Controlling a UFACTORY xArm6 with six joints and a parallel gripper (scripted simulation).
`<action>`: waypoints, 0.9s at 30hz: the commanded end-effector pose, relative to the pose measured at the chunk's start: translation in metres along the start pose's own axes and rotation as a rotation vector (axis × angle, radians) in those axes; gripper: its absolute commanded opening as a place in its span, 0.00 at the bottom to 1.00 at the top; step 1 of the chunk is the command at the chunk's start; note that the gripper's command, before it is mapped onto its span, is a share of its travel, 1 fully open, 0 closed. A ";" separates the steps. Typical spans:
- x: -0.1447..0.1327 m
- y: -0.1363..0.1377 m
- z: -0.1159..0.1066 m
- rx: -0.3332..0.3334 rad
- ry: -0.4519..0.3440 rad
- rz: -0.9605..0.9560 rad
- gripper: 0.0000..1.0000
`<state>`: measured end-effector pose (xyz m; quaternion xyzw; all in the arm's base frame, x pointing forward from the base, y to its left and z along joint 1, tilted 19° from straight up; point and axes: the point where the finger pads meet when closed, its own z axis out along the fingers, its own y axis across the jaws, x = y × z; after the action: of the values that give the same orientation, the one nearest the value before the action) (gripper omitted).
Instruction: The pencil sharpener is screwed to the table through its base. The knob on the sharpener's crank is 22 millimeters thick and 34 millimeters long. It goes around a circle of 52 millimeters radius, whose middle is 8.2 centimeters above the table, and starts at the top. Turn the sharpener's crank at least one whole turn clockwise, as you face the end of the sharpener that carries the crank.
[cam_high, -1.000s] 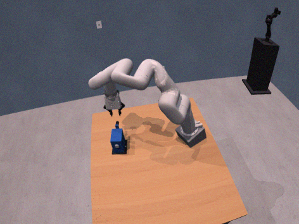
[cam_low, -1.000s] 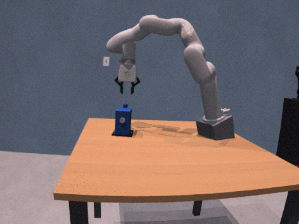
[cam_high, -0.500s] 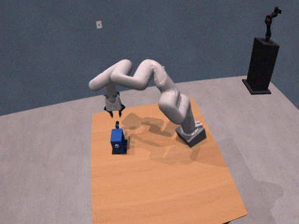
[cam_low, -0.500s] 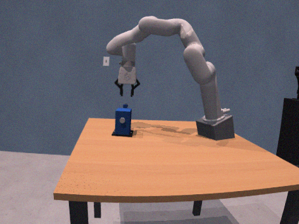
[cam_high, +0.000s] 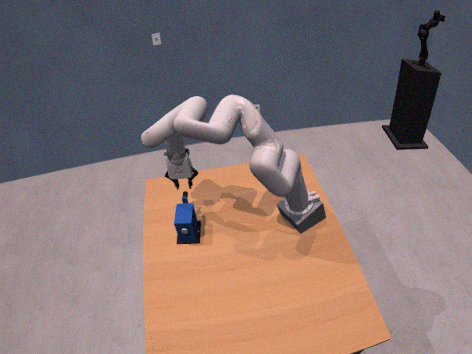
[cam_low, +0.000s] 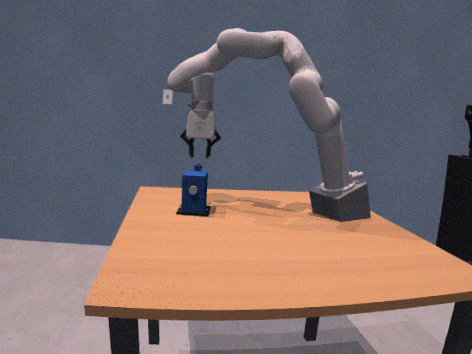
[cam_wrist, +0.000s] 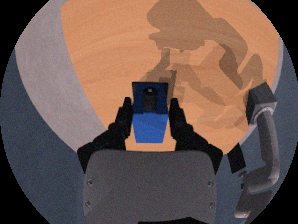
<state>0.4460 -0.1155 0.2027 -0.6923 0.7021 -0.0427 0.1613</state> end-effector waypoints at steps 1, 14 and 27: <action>0.000 -0.001 0.004 0.003 0.001 -0.001 0.54; 0.000 -0.001 0.013 0.003 0.001 -0.001 0.54; 0.000 -0.001 0.013 0.003 0.001 -0.001 0.54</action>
<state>0.4505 -0.1132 0.1889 -0.6923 0.7020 -0.0428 0.1614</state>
